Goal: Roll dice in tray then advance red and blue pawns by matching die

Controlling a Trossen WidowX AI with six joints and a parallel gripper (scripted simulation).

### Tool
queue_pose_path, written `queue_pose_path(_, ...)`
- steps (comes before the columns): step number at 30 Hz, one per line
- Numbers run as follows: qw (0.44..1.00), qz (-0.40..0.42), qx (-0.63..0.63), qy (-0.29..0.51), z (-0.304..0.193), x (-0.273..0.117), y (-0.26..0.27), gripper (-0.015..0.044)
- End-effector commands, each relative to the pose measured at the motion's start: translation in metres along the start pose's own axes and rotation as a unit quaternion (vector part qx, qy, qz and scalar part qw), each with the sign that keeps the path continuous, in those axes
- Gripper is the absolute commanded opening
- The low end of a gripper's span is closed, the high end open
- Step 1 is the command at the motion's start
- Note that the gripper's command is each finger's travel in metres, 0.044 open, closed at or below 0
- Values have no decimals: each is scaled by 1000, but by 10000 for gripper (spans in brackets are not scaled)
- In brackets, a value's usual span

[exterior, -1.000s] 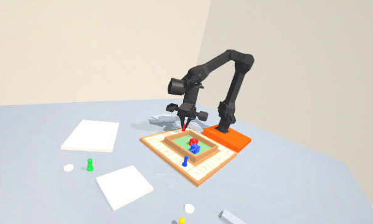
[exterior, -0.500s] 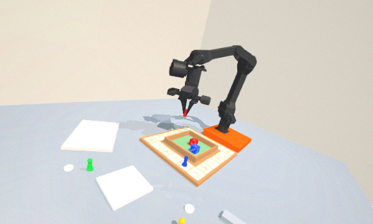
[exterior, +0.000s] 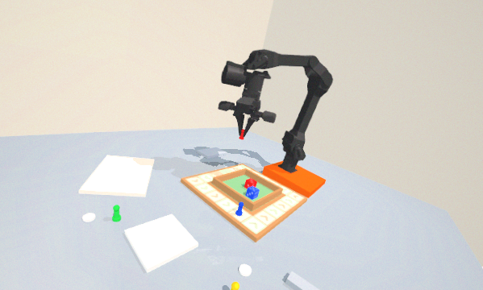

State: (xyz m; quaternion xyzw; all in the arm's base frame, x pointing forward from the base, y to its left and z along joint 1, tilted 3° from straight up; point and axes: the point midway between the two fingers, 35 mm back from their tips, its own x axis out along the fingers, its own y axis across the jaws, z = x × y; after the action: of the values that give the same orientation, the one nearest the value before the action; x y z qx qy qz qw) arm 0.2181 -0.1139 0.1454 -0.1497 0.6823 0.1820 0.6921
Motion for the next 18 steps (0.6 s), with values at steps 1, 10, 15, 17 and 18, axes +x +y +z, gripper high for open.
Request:
queue_pose_path(1, 1000, -1, 1, -1, 13, 5, -10, 0)
queue_pose_path(10, 1000, -2, 1, -2, 49, 25, -32, 0)
queue_pose_path(15, 1000, -3, 1, -3, 70, 39, -43, 0)
queue_pose_path(17, 1000, -3, 1, -4, 78, 45, -46, 0)
queue_pose_path(18, 1000, -3, 1, -4, 82, 48, -48, 0)
